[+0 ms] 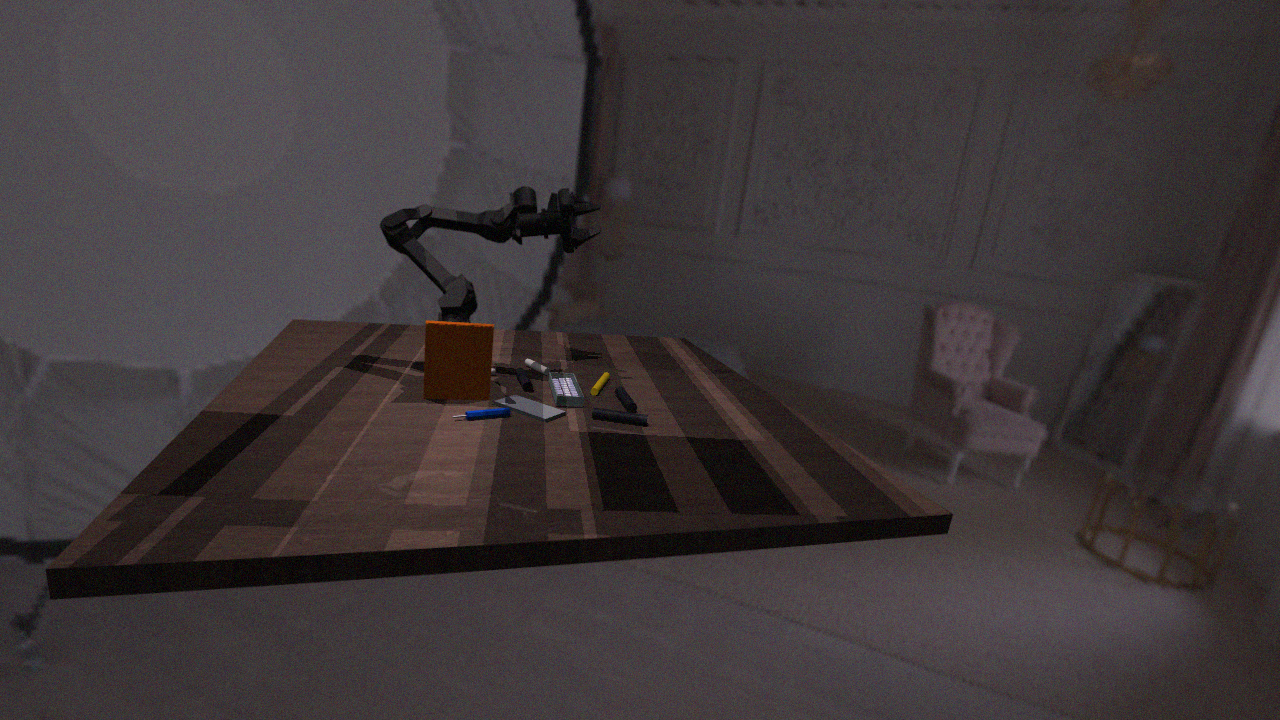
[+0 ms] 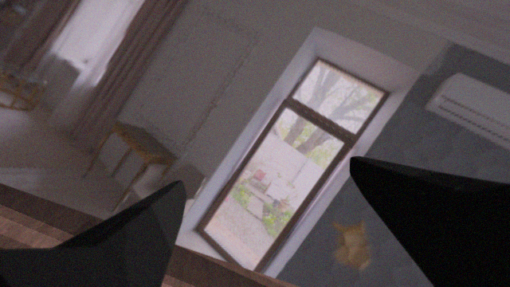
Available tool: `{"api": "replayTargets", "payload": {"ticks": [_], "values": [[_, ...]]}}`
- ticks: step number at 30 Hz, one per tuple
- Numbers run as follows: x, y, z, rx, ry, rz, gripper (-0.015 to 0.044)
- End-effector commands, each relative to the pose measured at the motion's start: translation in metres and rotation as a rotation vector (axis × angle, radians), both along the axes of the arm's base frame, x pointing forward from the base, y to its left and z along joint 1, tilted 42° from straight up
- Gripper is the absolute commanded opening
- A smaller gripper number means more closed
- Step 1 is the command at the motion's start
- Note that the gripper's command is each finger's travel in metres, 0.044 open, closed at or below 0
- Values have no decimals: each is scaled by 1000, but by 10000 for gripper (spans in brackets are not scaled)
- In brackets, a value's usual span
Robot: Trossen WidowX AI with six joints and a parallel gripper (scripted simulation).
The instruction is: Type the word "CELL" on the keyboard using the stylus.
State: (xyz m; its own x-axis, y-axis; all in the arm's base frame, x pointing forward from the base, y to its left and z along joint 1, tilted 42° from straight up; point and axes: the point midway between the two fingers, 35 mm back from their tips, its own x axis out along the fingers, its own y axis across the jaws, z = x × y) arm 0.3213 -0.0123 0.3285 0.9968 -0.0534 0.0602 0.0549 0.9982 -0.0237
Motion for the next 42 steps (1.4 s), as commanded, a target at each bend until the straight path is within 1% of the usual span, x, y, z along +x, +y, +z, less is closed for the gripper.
{"api": "replayTargets", "payload": {"ticks": [1, 3, 9, 13, 17, 22, 25, 27, 39, 42], "values": [[1, 1, -2, 0, 10, 5, 414], [12, 7, -22, -2, 93, 45, 361], [36, 39, -116, 21, 464, 227, 204], [34, 59, -177, 70, 718, 350, 99], [17, 79, -233, 146, 971, 471, 0], [-24, 105, -294, 312, 1323, 624, 0], [-52, 119, -318, 445, 1523, 695, 0], [-64, 125, -326, 510, 1606, 719, 0], [-66, 126, -326, 518, 1616, 722, 0], [-62, 109, -341, 516, 1616, 719, 0]]}}
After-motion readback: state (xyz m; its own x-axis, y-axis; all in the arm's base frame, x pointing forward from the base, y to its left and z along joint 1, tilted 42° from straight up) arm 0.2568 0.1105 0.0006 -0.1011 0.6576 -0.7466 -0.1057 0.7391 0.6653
